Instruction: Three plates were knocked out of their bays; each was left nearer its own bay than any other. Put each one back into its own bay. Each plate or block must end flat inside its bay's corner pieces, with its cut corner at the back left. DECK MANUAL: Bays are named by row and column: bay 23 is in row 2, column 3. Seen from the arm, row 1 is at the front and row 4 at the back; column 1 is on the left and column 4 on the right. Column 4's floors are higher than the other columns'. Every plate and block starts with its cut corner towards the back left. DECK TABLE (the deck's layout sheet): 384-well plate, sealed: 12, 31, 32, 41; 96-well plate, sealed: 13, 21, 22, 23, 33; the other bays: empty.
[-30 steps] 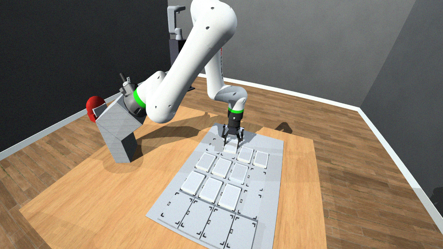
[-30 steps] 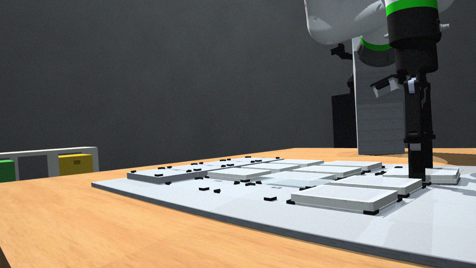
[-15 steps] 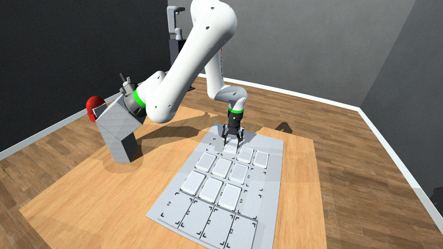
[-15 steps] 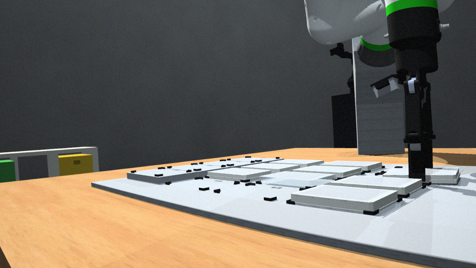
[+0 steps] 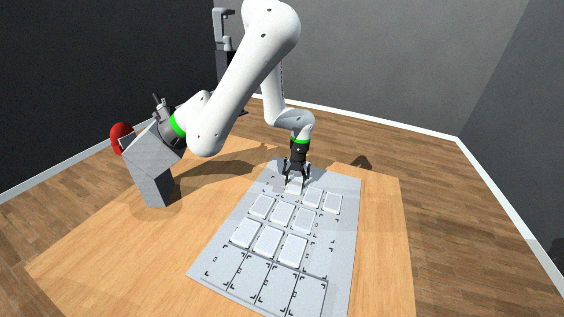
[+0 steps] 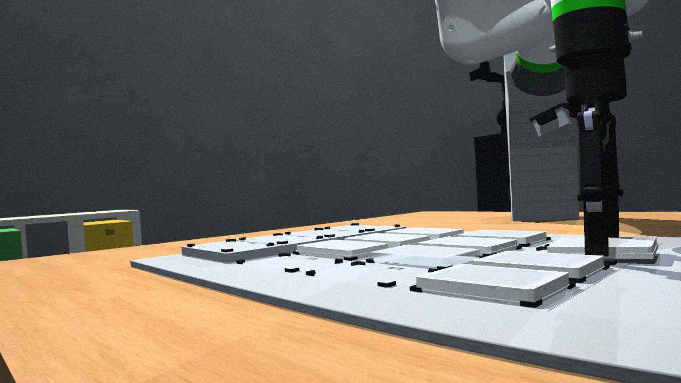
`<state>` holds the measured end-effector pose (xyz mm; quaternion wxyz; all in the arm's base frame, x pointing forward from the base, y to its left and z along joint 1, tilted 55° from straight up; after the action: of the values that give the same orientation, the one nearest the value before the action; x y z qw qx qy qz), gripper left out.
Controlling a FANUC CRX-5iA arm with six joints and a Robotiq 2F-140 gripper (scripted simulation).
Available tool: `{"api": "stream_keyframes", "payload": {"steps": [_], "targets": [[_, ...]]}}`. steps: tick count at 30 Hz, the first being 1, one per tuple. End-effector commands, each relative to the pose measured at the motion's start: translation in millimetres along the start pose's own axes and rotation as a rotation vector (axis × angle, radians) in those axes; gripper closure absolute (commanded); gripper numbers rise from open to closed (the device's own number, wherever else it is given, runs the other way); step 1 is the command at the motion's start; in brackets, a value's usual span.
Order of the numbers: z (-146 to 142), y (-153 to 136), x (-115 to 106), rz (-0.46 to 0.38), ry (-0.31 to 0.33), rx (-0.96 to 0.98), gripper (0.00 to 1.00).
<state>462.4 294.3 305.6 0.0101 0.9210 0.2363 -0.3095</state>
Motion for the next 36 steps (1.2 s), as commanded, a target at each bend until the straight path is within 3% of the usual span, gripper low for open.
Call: {"api": "stream_keyframes", "payload": {"steps": [1, 24, 36], "targets": [[-1.0, -0.1, -1.0, 0.0, 0.002, 0.0, 0.9], [-1.0, -0.1, -6.6, 0.0, 0.002, 0.0, 0.9], [-0.9, -0.1, -20.0, 0.0, 0.002, 0.0, 0.9]]}}
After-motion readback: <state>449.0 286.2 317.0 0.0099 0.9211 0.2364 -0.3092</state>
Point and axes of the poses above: the point where the finger pads meet when closed, its own x axis out along the fingers, its own z axis across the jaws, y = z × x, the point moved 4 cm from there along -x, back along the fingers, and after that the axes turned 12 degrees about -x, right-handed, at the moved point
